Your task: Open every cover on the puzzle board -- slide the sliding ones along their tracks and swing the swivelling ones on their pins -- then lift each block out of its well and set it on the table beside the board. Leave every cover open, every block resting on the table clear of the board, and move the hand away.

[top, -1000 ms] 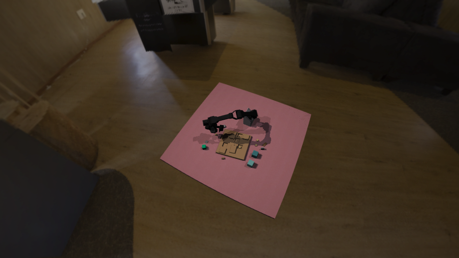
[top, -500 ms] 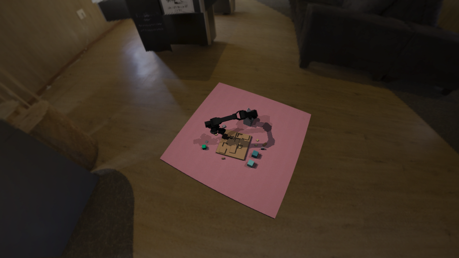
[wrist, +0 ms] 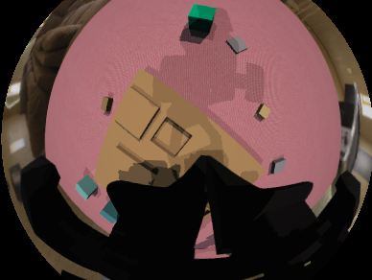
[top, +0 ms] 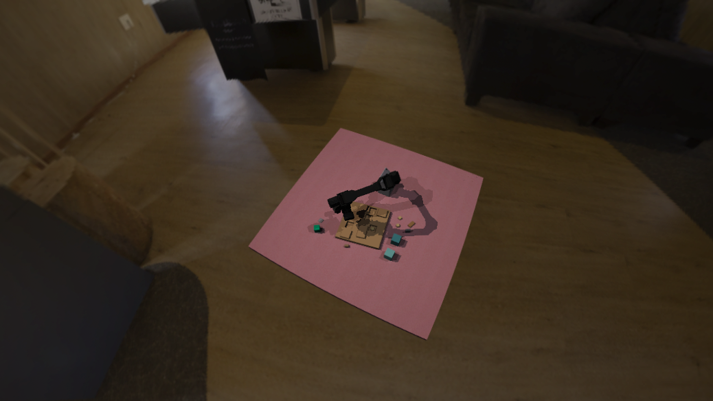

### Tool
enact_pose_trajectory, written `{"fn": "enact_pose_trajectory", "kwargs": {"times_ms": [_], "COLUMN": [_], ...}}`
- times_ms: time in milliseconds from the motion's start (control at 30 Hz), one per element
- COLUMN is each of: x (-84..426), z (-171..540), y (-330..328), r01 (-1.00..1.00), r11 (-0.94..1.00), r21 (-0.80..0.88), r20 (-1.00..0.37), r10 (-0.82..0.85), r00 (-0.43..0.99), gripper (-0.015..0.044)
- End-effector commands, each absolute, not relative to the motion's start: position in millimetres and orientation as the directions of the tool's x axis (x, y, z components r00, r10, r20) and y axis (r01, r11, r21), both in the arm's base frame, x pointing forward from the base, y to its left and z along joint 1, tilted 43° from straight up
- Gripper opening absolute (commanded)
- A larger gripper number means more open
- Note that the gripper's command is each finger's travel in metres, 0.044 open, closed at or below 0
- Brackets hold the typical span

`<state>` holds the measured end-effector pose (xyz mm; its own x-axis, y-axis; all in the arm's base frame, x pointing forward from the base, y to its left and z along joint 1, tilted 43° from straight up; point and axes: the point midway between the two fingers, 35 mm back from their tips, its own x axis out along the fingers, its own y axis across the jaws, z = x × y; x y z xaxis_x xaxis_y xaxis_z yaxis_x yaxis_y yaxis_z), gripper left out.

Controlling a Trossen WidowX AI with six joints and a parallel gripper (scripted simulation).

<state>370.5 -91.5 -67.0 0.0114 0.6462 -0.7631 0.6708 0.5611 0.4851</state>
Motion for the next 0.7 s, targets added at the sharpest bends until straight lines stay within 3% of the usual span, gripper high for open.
{"fn": "enact_pose_trajectory", "kwargs": {"times_ms": [0, 100, 667], "x": [370, 371, 364], "z": [-58, -48, 18], "y": [-74, -62, 16], "r01": [0.781, 0.863, 0.767], "r11": [0.469, 0.375, 0.477], "r21": [0.412, 0.338, 0.429], "r20": [-0.759, -0.759, -0.745], "r10": [0.651, 0.652, 0.668], "r00": [0.01, 0.013, 0.001], "gripper": [0.0, 0.0, 0.0]}}
